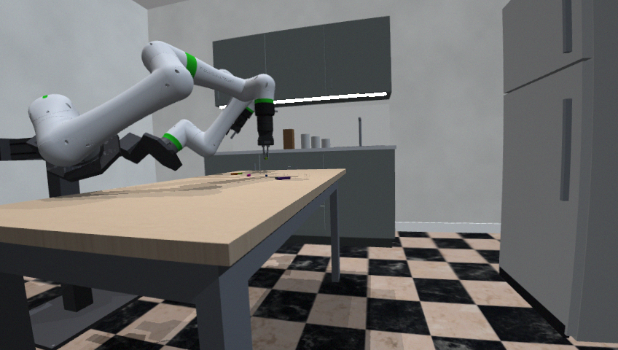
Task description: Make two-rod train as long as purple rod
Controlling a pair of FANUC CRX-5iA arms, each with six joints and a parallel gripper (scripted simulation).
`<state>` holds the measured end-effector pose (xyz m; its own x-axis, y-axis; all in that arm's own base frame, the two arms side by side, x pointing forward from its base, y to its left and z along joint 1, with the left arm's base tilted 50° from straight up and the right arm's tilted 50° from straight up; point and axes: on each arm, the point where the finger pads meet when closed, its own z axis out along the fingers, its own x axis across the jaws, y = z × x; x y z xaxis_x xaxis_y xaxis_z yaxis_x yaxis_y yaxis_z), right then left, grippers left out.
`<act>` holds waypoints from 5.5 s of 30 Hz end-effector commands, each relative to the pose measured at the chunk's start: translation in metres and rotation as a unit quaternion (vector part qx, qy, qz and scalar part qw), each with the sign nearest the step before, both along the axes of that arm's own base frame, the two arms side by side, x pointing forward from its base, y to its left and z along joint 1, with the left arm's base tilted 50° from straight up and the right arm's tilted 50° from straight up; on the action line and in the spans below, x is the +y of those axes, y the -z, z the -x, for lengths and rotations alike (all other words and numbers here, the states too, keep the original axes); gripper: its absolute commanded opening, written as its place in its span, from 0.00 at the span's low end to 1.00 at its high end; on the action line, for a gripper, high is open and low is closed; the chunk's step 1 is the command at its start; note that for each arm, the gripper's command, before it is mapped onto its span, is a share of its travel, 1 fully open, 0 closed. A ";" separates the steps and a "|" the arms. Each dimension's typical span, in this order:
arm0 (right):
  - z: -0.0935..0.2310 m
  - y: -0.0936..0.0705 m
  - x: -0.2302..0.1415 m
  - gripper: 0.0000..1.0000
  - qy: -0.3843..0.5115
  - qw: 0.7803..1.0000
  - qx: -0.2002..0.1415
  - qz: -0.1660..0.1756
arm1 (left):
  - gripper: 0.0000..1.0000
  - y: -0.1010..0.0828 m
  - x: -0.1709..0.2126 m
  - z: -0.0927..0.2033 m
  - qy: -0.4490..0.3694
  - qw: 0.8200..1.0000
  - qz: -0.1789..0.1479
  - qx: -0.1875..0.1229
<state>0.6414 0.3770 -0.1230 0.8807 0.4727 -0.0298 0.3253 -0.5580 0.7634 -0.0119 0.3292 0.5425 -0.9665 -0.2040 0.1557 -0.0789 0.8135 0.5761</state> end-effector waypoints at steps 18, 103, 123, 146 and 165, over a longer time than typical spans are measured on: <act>-0.025 0.044 -0.046 0.24 -0.001 1.000 -0.001 -0.001 | 1.00 -0.001 0.000 0.000 0.000 1.000 -0.001 0.000; -0.030 0.055 -0.057 0.24 -0.001 1.000 -0.001 -0.001 | 1.00 -0.001 0.000 0.000 0.000 1.000 -0.001 0.000; -0.030 0.055 -0.057 0.24 -0.001 1.000 -0.001 -0.001 | 1.00 -0.001 0.000 0.000 0.000 1.000 -0.001 0.000; -0.029 0.057 -0.055 0.24 -0.001 1.000 -0.001 -0.001 | 1.00 -0.001 0.000 0.000 0.000 1.000 -0.001 0.000; -0.029 0.057 -0.055 0.36 -0.001 1.000 -0.001 -0.001 | 1.00 -0.001 0.000 0.000 0.000 1.000 -0.001 0.000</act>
<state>0.6706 0.3206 -0.1806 0.8807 0.4728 -0.0296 0.3252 -0.5580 0.7634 -0.0119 0.3292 0.5425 -0.9665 -0.2040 0.1557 -0.0789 0.8135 0.5761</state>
